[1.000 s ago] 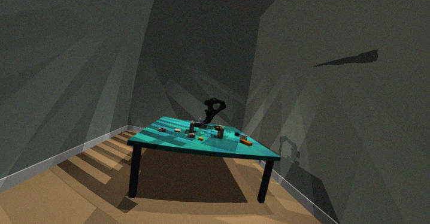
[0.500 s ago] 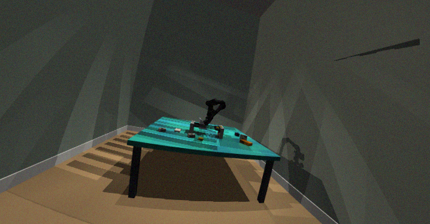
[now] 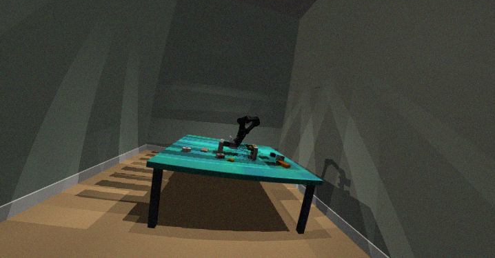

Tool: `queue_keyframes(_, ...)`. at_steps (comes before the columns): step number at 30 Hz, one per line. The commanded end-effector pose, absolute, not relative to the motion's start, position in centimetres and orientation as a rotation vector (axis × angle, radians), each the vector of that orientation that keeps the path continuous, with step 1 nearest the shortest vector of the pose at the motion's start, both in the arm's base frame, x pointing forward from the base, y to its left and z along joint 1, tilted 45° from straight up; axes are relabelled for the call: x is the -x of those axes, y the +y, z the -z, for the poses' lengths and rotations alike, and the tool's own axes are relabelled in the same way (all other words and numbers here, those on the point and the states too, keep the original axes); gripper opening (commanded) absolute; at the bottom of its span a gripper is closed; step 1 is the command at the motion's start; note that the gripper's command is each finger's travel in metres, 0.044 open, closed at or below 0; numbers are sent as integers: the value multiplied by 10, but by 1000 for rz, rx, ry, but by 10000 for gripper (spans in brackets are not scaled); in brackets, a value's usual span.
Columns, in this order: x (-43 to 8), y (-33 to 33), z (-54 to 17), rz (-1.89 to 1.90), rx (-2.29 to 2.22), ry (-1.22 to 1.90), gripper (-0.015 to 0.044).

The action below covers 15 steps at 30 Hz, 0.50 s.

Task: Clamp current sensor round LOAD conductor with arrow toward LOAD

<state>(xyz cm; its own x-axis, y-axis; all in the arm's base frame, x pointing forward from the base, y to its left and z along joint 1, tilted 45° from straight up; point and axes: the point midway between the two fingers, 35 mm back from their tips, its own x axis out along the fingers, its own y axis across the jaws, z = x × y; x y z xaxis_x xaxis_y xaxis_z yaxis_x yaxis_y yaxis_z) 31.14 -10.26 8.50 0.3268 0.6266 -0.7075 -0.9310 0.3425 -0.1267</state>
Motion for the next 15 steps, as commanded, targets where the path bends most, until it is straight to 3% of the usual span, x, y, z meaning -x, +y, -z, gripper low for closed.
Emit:
queue_keyframes(1,-314,-100,-81,-1091,577,613,0)
queue_keyframes(15,-320,-85,-65,-1091,576,610,0)
